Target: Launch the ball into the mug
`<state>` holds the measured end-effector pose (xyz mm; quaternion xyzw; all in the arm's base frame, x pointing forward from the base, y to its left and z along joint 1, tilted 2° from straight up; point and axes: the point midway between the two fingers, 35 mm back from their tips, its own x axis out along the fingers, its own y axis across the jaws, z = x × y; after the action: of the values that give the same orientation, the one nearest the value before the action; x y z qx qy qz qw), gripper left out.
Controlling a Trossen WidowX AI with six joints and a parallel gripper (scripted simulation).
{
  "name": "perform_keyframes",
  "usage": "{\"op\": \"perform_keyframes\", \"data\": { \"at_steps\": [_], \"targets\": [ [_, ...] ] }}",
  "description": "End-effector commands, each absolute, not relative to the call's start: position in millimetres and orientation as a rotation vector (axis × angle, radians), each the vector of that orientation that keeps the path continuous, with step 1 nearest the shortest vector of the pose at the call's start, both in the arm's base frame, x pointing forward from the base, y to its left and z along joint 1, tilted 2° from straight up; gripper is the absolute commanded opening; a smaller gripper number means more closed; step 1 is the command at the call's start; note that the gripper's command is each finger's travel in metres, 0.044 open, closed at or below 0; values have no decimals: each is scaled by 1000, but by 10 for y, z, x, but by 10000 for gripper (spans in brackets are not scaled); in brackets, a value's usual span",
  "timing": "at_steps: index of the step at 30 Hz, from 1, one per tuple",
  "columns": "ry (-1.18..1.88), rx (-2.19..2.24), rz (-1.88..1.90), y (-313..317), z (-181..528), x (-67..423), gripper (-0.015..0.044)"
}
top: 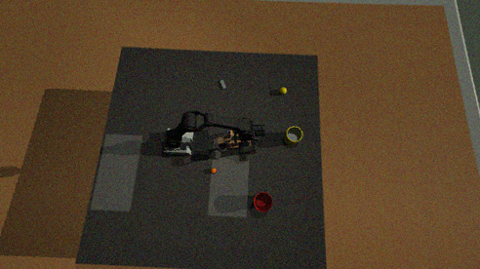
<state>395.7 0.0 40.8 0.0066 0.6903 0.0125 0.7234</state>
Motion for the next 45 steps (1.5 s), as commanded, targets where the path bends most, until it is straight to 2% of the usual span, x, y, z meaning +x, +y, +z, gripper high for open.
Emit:
{"op": "perform_keyframes", "data": {
  "at_steps": [1,22,35,39,42,45],
  "targets": [
    [1519,15,29,4,369,3962,0],
    [1525,13,30,10,148,3962,0],
    [1525,13,30,10,148,3962,341],
    [1525,13,29,-2,556,3968,440],
    [1525,13,29,-16,1040,3906,440],
    [1526,13,29,-19,1146,3882,440]
  ]
}}
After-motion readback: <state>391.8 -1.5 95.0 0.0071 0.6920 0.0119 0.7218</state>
